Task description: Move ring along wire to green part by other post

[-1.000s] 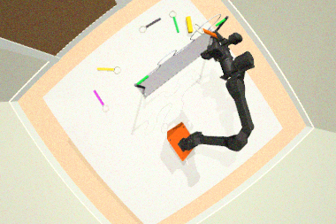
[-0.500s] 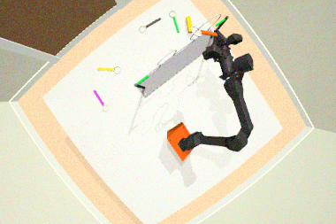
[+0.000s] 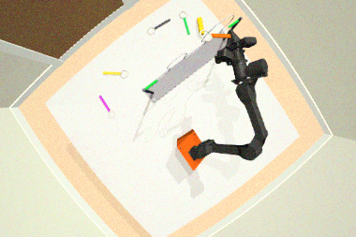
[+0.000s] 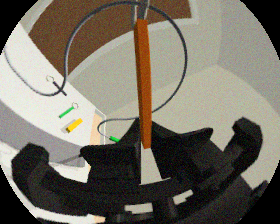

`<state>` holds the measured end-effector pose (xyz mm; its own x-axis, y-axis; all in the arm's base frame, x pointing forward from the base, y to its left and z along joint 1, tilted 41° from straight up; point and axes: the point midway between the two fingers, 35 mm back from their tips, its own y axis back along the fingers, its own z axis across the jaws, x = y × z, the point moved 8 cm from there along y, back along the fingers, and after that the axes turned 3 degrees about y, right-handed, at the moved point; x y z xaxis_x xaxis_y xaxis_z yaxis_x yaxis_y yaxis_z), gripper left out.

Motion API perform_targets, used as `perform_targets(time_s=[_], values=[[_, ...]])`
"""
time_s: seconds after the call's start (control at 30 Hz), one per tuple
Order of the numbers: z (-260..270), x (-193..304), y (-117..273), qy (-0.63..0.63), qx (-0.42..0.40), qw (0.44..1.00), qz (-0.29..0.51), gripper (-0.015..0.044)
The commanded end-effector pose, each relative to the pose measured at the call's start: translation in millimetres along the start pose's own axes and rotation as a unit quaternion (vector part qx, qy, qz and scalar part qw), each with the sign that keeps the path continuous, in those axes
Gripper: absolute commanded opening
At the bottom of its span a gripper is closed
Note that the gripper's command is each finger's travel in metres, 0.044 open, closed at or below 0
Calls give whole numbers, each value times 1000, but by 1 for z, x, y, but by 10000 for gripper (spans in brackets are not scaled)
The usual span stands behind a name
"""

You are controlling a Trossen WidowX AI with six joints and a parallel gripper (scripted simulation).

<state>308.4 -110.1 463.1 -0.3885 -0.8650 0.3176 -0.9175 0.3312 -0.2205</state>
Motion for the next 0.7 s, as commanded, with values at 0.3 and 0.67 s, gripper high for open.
perform_targets(time_s=[0.3, 0.67], values=[[3, -2, 2, 70, 30, 997, 1, -150], [4, -6, 9, 137, 63, 988, 26, -150]])
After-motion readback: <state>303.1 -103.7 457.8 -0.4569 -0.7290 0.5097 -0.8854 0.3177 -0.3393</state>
